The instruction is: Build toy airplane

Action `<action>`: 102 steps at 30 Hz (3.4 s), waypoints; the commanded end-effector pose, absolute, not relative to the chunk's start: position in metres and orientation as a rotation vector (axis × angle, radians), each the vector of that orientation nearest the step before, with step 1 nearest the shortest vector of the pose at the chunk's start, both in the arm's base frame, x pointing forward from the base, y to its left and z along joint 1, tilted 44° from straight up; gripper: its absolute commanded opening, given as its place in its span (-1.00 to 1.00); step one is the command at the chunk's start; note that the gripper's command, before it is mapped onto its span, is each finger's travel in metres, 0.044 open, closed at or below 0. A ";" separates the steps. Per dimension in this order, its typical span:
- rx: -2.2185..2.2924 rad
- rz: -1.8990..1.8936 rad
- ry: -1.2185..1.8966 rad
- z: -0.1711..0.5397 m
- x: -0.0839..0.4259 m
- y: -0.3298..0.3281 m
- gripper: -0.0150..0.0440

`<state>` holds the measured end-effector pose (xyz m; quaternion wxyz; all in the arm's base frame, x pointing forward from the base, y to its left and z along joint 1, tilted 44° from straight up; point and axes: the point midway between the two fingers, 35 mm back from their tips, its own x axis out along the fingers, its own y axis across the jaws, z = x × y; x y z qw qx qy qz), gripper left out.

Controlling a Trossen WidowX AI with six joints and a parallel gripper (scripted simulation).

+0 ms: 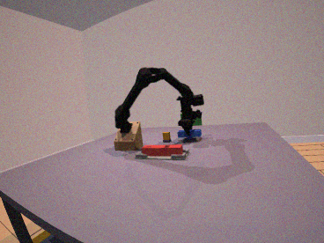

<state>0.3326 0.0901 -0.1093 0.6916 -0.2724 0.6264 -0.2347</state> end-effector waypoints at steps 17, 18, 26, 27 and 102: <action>-0.607 -0.526 1.411 -0.067 0.331 0.134 -0.49; -0.608 -0.527 1.412 -0.064 0.331 0.136 -0.49; -0.614 -0.537 1.421 -0.044 0.326 0.151 -0.49; -0.615 -0.539 1.422 -0.042 0.325 0.153 -0.49; 0.358 -1.244 0.852 0.092 0.313 -0.013 -0.49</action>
